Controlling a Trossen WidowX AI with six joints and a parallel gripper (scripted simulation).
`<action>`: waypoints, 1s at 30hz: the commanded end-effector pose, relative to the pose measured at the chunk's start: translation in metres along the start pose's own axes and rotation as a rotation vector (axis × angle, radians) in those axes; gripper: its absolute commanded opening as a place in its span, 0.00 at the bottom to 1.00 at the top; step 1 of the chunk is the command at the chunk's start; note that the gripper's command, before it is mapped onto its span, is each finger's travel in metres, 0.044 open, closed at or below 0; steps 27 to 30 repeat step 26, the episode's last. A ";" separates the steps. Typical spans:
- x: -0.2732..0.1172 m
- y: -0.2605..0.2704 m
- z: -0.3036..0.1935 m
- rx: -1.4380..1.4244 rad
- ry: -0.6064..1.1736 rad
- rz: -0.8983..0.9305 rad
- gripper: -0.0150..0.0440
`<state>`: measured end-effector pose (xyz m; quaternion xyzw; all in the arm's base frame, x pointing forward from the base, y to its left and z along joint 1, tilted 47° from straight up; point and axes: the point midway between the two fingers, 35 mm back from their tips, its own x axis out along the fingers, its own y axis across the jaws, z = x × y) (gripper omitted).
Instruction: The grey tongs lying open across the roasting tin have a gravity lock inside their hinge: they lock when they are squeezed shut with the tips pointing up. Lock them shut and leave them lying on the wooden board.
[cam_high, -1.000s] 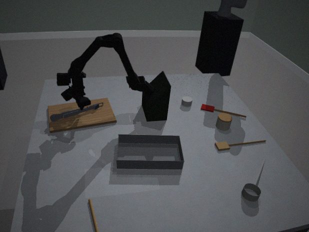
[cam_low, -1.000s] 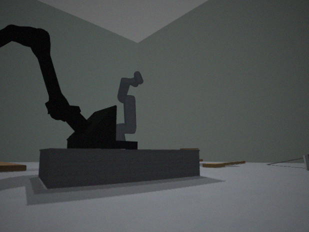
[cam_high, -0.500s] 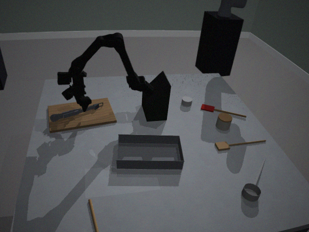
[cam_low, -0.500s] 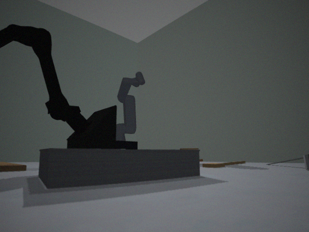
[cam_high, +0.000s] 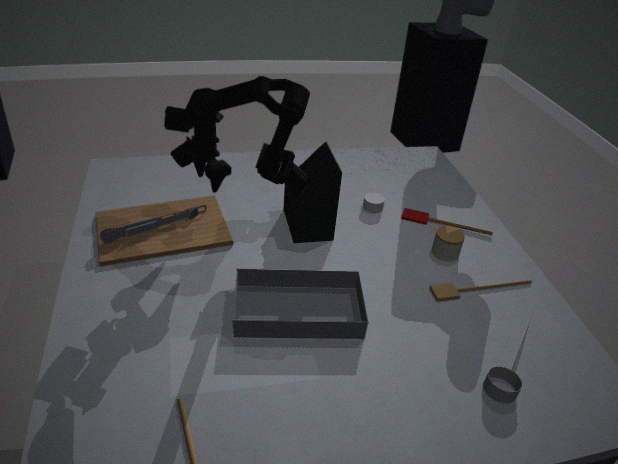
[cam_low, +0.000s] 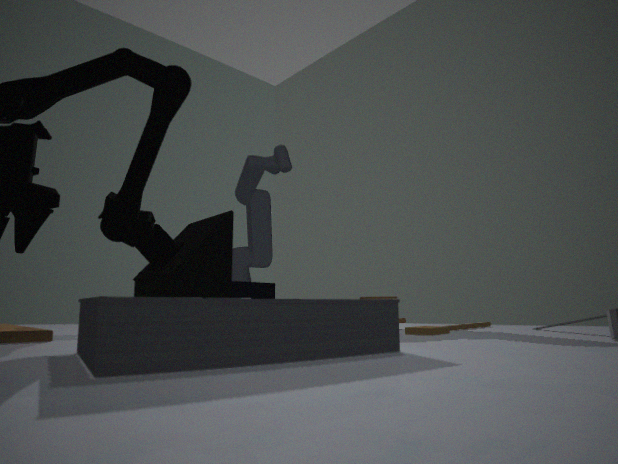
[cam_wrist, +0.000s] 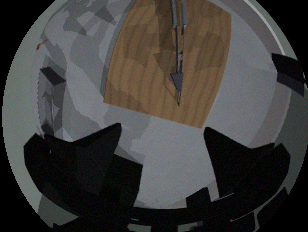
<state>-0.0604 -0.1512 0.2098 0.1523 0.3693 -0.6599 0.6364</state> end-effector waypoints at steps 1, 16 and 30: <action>-0.001 0.010 -0.011 -0.003 -0.007 0.005 1.00; -0.040 0.007 -0.006 0.001 -0.003 0.004 1.00; -0.045 0.006 -0.002 0.006 -0.016 -0.008 1.00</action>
